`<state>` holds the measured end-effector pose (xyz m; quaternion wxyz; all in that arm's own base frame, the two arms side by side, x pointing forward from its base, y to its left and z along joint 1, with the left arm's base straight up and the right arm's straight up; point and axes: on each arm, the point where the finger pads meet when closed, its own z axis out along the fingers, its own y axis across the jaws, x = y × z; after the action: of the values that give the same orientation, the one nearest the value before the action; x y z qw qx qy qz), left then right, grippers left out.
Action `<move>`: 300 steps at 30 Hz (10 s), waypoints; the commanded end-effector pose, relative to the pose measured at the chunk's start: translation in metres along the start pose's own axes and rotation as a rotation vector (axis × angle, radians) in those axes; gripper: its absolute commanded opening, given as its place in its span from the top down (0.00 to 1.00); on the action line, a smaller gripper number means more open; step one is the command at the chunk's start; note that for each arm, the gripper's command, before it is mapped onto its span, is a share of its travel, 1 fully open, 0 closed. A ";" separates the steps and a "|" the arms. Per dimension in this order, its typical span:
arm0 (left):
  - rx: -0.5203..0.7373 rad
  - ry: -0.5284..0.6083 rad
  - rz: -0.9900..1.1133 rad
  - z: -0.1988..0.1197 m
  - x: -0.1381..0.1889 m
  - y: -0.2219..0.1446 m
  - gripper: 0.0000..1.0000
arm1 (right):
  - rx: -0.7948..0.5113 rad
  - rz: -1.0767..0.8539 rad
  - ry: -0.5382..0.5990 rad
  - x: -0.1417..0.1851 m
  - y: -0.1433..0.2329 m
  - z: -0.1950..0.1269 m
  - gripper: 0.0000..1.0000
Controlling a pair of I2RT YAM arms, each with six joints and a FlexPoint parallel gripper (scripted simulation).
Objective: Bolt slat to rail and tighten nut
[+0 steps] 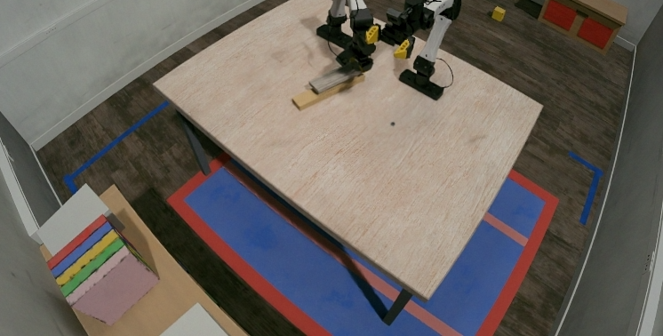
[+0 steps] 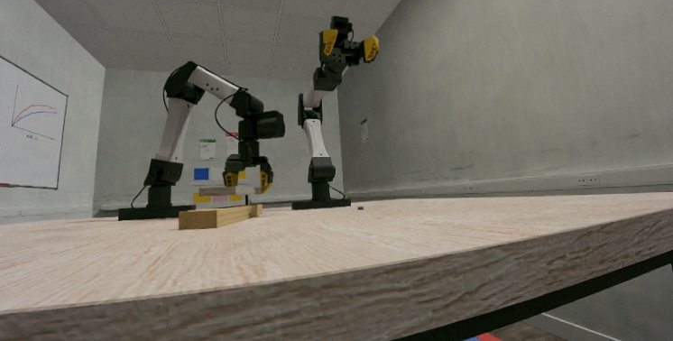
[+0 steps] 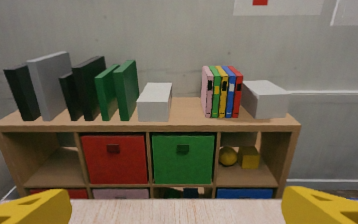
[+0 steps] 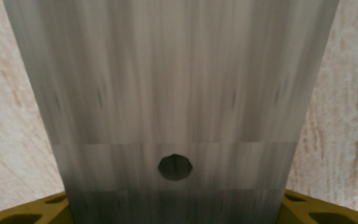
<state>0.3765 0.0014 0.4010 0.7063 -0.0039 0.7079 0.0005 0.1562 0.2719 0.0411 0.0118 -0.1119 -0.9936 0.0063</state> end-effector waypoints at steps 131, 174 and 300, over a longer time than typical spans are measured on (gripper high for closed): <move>0.006 -0.016 0.005 -0.002 -0.006 -0.001 0.00 | -0.026 -0.004 -0.026 -0.009 0.011 0.022 0.33; 0.006 -0.016 0.005 -0.002 -0.006 -0.001 0.00 | -0.016 -0.002 -0.018 -0.005 0.008 0.023 0.21; 0.006 -0.016 0.005 -0.002 -0.006 -0.001 0.00 | -0.179 -0.168 -1.604 -0.266 -0.224 -0.367 0.00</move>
<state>0.3765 0.0014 0.4010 0.7063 -0.0039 0.7079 0.0005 0.3753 -0.0021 0.3978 -0.7014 -0.0075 -0.7127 0.0021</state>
